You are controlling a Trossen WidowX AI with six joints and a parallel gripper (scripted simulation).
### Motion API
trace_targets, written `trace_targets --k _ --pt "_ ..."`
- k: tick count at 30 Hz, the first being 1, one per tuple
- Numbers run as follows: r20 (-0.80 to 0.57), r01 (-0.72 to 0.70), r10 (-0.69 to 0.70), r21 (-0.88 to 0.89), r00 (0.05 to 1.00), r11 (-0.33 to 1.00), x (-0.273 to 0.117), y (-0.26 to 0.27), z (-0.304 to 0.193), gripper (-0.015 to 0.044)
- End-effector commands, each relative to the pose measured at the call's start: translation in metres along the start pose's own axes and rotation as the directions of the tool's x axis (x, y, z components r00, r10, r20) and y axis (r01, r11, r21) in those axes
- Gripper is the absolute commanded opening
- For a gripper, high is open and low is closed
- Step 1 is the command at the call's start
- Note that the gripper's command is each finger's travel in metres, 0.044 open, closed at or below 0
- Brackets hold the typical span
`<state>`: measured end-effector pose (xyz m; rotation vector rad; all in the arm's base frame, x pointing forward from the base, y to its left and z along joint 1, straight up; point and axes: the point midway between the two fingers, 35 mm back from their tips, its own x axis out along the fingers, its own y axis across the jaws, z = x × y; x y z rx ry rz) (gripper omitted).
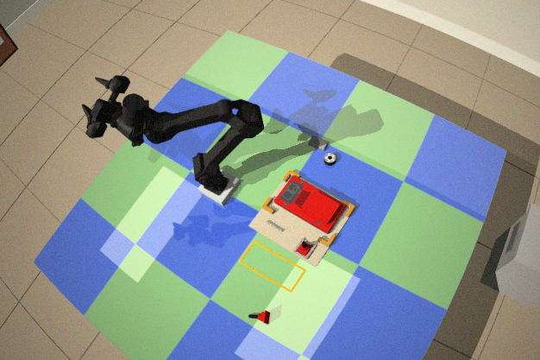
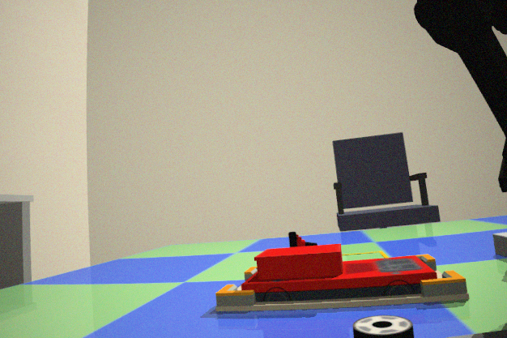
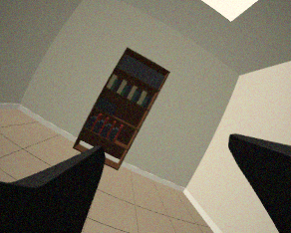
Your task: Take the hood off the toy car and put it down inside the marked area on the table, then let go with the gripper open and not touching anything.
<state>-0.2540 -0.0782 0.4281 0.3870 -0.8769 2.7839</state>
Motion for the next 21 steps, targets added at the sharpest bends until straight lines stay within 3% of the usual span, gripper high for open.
trace_targets --k 1,10,21 --pt "0.071 -0.201 0.198 0.038 0.978 0.979 -0.012 0.049 0.026 0.0440" --pt "0.212 -0.621 0.600 0.044 0.771 0.783 -0.082 0.146 0.080 0.0440" --pt "0.285 -0.933 0.907 -0.093 0.311 0.349 -0.230 0.219 0.124 0.0440"
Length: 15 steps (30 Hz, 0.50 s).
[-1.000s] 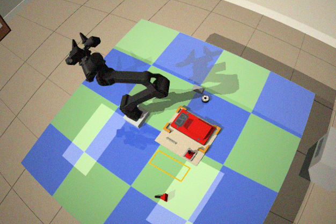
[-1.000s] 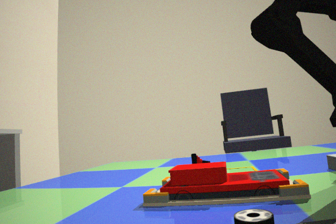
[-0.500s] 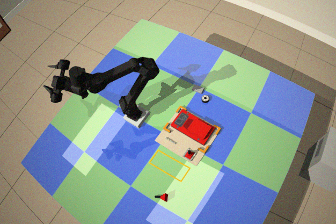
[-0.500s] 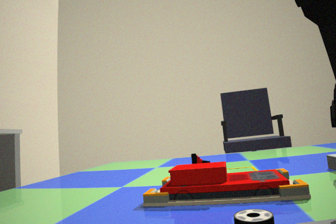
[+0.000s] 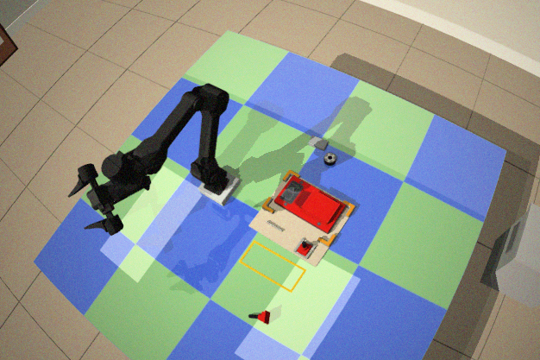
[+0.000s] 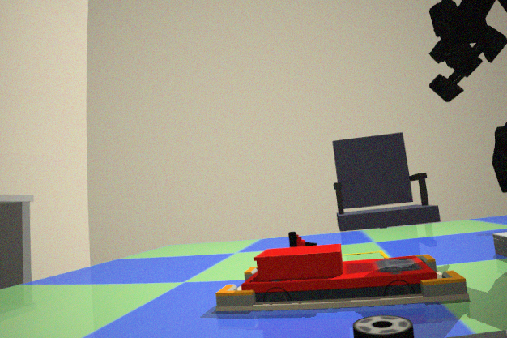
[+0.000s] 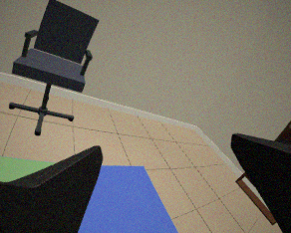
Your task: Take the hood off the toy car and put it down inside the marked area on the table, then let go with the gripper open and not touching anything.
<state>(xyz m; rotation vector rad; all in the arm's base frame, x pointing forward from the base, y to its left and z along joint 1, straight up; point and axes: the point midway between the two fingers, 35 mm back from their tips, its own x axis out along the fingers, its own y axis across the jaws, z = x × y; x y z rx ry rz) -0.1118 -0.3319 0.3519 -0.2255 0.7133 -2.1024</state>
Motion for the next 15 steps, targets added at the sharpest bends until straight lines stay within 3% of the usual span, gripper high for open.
trace_targets --k 1,8,15 --pt "0.028 -0.194 0.194 0.003 0.981 0.981 -0.011 0.059 0.019 0.0440" --pt "0.043 -0.491 0.492 -0.016 0.870 0.871 -0.056 0.155 0.042 0.0440" --pt "0.006 -0.727 0.732 -0.110 0.682 0.678 -0.131 0.238 0.045 0.0440"
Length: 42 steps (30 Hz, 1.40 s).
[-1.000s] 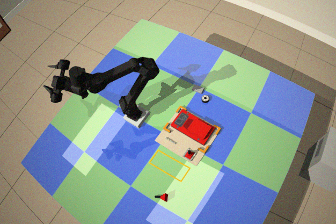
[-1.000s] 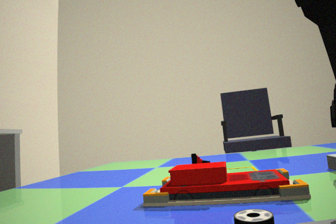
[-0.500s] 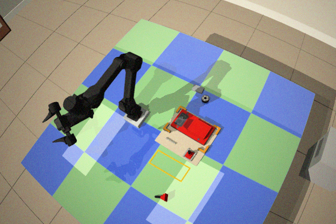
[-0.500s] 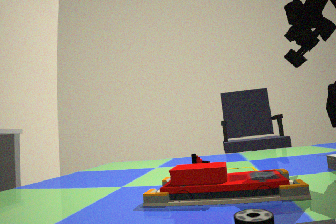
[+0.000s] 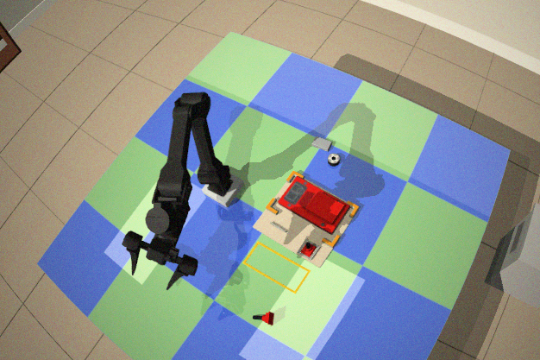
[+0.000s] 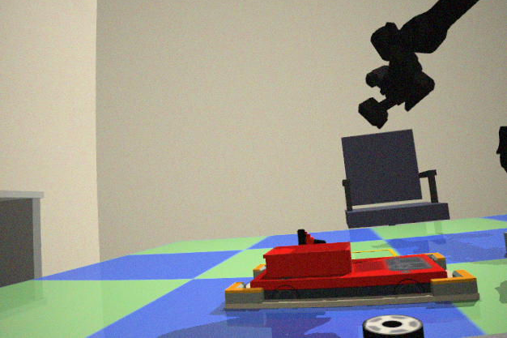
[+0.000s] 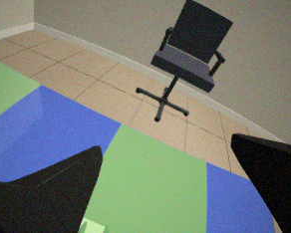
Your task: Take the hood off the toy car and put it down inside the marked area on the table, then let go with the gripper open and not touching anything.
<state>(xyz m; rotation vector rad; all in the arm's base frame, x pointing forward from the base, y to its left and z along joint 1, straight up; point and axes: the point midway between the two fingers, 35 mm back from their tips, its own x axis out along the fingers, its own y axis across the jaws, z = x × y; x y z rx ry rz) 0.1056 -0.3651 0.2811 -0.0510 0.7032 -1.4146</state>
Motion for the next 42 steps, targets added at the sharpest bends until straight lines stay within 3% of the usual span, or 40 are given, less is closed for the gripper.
trace_targets --k 1,10,20,26,34,42 --pt "-0.015 -0.166 0.166 -0.044 0.986 0.985 -0.009 0.060 0.005 0.0440" --pt "-0.149 -0.492 0.473 -0.130 0.868 0.861 -0.055 0.184 -0.006 0.0440" --pt "-0.383 -0.775 0.681 -0.192 0.624 0.602 -0.156 0.300 -0.055 0.0440" --pt "-0.560 -0.862 0.663 -0.227 0.497 0.454 -0.227 0.342 -0.098 0.0440" --pt "-0.773 -0.910 0.487 -0.297 0.407 0.289 -0.329 0.364 -0.171 0.0440" --pt "-0.786 -0.911 0.466 -0.305 0.405 0.277 -0.335 0.363 -0.178 0.0440"
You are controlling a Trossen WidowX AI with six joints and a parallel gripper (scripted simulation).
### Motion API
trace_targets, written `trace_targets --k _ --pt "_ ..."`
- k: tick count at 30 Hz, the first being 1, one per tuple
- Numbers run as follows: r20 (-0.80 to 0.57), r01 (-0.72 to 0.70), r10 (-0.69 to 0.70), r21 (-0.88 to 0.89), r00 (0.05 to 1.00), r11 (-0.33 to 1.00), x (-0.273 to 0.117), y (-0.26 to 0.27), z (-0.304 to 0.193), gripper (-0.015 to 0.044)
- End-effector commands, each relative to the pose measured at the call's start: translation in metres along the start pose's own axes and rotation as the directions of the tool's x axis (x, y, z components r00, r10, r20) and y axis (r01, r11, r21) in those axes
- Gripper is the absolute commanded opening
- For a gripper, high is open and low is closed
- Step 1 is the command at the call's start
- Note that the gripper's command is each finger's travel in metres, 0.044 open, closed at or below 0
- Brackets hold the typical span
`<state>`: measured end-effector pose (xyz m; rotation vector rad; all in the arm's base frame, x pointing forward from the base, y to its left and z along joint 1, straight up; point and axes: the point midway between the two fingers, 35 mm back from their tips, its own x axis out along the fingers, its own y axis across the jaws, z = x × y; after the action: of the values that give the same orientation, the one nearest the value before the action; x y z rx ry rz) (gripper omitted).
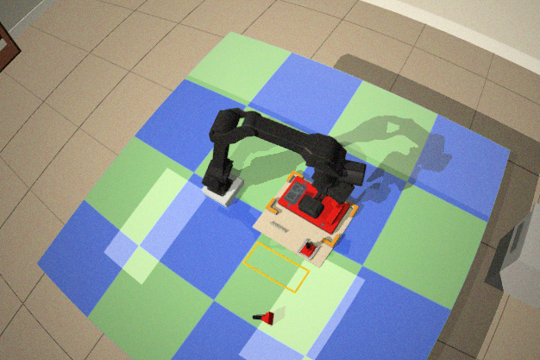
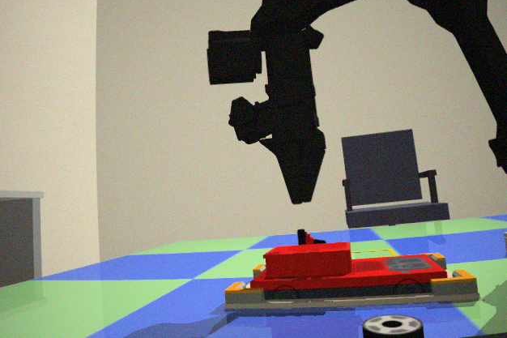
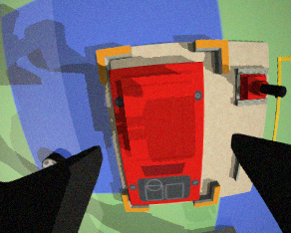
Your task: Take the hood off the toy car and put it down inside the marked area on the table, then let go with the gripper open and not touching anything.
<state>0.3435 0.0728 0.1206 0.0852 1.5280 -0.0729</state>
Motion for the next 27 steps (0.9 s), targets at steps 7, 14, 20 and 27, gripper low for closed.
trace_targets --k 7,14,20,27 --pt "-0.008 -0.005 0.005 0.007 1.000 1.000 0.006 0.002 0.000 0.0440" --pt "-0.008 -0.005 0.005 0.007 1.000 1.000 0.012 0.002 0.000 0.0440" --pt "-0.008 -0.005 0.005 0.007 1.000 1.000 0.017 0.002 0.000 0.0440" --pt "-0.008 -0.005 0.005 0.007 1.000 1.000 0.024 0.002 0.000 0.0440"
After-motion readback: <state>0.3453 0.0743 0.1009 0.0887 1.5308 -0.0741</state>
